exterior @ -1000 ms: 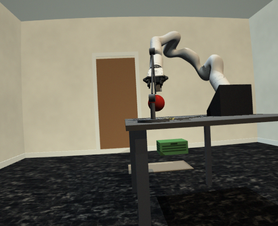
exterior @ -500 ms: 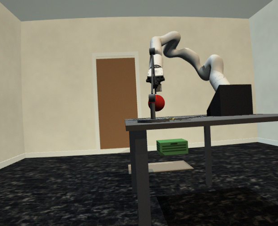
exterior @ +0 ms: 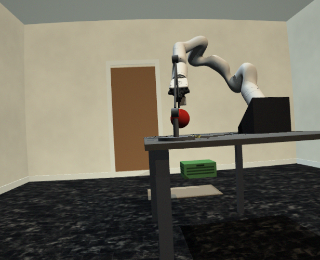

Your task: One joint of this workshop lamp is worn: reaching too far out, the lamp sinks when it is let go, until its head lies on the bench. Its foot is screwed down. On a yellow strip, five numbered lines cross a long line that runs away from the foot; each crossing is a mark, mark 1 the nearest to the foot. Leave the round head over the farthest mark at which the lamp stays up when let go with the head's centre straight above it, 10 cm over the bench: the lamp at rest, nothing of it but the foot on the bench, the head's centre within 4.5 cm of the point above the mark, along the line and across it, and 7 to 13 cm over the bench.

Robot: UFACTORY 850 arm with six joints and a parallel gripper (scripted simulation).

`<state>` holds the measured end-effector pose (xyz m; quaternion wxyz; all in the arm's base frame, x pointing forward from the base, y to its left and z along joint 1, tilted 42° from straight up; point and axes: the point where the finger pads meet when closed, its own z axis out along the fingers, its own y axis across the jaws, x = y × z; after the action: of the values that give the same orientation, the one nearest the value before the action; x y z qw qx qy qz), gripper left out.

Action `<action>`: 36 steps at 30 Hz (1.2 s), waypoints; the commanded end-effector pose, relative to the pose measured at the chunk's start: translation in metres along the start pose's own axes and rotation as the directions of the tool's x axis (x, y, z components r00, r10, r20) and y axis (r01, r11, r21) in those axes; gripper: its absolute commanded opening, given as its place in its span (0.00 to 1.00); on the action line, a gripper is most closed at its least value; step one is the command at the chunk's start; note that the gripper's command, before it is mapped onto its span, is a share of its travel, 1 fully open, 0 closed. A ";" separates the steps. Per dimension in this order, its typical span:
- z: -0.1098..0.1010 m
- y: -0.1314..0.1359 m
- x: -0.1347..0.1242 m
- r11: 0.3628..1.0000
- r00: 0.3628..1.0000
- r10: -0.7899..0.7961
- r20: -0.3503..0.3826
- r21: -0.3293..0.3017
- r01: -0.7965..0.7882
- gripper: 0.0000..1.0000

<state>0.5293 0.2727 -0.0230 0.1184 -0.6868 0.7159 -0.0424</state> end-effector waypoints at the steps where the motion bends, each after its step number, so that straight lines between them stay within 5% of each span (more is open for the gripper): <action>1: -0.002 -0.001 0.001 1.000 1.000 0.000 0.005 0.001 0.000 0.00; 36: -0.047 0.000 0.056 1.000 0.999 0.003 0.037 0.003 -0.003 0.00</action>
<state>0.5164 0.2141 0.0137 0.1306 -0.6853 0.7154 -0.0393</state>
